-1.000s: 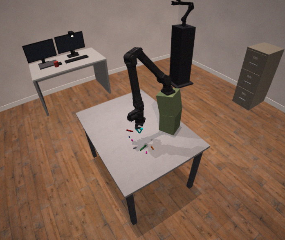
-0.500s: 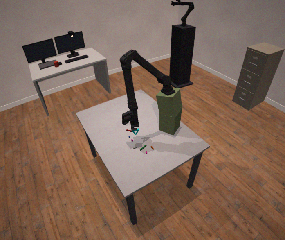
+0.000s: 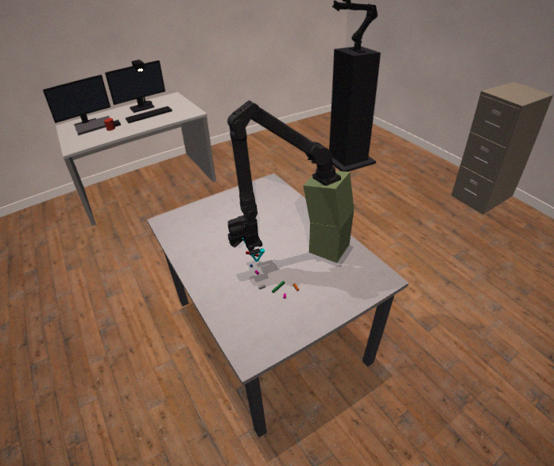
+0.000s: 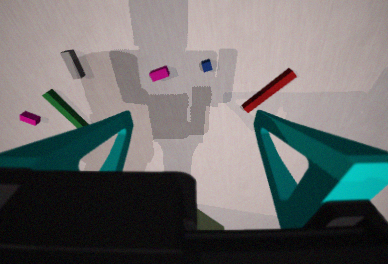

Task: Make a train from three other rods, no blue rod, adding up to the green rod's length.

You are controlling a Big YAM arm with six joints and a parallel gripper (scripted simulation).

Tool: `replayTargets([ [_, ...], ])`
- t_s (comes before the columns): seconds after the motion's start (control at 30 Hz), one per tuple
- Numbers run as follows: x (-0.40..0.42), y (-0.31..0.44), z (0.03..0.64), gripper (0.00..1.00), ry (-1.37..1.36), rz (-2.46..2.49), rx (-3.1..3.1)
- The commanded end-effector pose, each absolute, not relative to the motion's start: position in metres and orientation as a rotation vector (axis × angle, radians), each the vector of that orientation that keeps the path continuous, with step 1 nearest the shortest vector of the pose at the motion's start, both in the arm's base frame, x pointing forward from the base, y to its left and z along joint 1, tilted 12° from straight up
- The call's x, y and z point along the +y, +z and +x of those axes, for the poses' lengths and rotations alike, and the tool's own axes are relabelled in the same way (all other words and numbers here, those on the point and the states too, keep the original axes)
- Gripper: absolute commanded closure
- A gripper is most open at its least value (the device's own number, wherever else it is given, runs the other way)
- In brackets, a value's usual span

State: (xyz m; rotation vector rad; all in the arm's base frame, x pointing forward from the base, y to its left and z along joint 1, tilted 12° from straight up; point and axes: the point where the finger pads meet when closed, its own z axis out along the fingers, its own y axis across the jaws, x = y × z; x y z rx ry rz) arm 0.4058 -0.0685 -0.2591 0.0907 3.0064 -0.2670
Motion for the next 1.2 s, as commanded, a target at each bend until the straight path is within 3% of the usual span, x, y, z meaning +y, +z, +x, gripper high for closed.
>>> replayTargets([
  [0.0, -0.0849, -0.2702, 0.4097, 0.00, -0.272, -0.094, 3.011],
  [1.17, -0.0854, -0.2741, 0.4096, 0.00, -0.275, -0.182, 3.016],
])
